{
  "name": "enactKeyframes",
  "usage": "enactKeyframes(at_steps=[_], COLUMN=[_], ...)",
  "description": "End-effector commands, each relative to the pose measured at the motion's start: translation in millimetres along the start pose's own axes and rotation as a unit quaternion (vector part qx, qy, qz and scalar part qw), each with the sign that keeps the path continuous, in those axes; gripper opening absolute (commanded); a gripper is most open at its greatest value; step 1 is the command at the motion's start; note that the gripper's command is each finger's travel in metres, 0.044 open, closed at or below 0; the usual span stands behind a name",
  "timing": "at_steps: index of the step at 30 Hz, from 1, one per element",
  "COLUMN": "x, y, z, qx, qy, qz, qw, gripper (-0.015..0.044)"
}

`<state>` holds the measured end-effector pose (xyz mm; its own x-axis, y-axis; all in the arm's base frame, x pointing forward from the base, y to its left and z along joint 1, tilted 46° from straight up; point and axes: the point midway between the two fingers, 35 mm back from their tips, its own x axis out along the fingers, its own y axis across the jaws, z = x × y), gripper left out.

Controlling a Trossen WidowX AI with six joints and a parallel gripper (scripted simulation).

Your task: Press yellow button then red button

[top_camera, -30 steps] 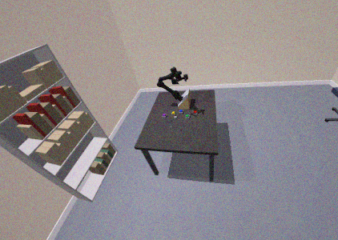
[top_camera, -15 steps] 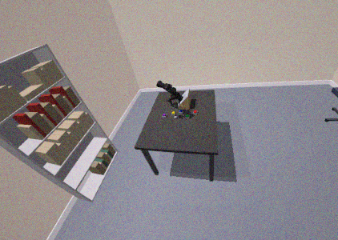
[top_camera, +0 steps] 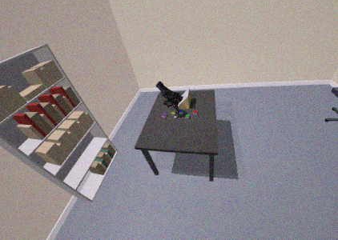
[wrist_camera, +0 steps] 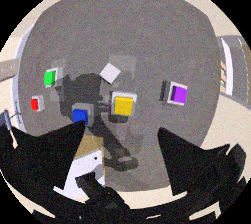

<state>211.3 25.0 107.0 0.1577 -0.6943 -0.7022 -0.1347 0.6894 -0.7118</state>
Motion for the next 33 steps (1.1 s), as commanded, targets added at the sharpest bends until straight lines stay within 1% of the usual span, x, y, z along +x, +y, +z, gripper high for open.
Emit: enactKeyframes(at_steps=[1, 3, 4, 12, 13, 22, 33], x=[24, 52, 59, 62, 62, 63, 80], y=[-1, -2, -2, -2, -2, -2, -2], z=[-2, -3, -4, -5, -5, -5, -4], qx=[0.0, 0.0, 0.001, 0.001, 0.001, 0.001, 0.001], qy=[0.008, 0.008, 0.008, 0.008, 0.008, 0.008, 0.008], qz=[-0.001, -0.002, -0.003, -0.003, -0.003, -0.003, -0.003], qw=[1.0, 1.0, 1.0, 1.0, 1.0, 1.0, 1.0], gripper=[0.0321, 0.0269, 0.0242, 0.0032, 0.002, 0.002, 0.002])
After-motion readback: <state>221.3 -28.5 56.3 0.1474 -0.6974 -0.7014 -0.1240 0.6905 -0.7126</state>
